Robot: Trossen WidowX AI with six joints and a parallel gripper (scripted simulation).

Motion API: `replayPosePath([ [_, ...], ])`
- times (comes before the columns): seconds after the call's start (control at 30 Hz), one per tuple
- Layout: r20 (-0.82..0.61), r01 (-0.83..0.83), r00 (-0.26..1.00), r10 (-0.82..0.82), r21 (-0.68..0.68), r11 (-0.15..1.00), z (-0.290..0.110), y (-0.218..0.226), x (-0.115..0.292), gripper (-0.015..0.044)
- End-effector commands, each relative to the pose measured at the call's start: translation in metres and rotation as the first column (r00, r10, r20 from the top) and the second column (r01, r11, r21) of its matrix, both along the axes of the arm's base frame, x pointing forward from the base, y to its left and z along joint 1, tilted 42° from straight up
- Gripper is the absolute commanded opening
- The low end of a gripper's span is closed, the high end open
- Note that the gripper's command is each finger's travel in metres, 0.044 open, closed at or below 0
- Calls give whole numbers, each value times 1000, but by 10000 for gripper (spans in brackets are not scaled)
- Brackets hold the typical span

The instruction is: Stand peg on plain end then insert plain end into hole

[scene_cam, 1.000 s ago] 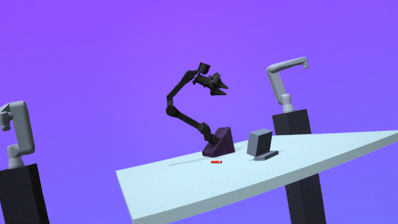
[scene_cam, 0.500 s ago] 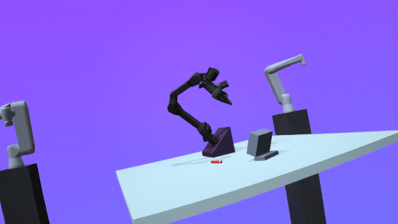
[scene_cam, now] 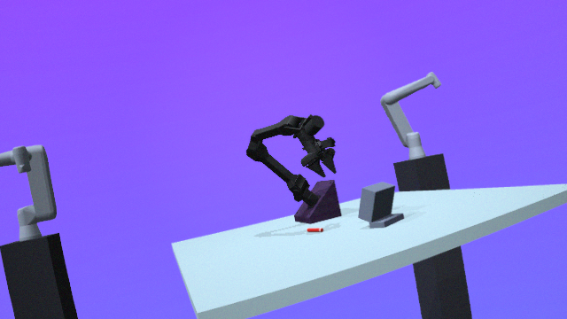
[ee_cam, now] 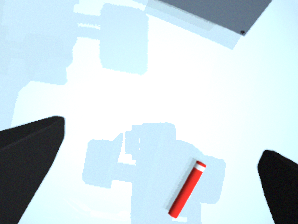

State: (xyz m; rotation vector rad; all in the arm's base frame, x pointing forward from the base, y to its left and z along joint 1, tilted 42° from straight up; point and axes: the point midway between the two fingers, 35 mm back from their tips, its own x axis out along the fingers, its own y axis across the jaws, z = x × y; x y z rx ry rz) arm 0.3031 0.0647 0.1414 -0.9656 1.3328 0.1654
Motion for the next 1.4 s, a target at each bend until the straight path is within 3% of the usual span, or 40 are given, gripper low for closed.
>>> replayPosePath([
  [0.0,-8,107,994,-108,-54,993,-12,-30,6,440],
  [0.4,22,422,903,-428,-223,879,-35,-132,5,440],
  [1.37,23,426,901,-432,-224,876,-65,-160,8,440],
])
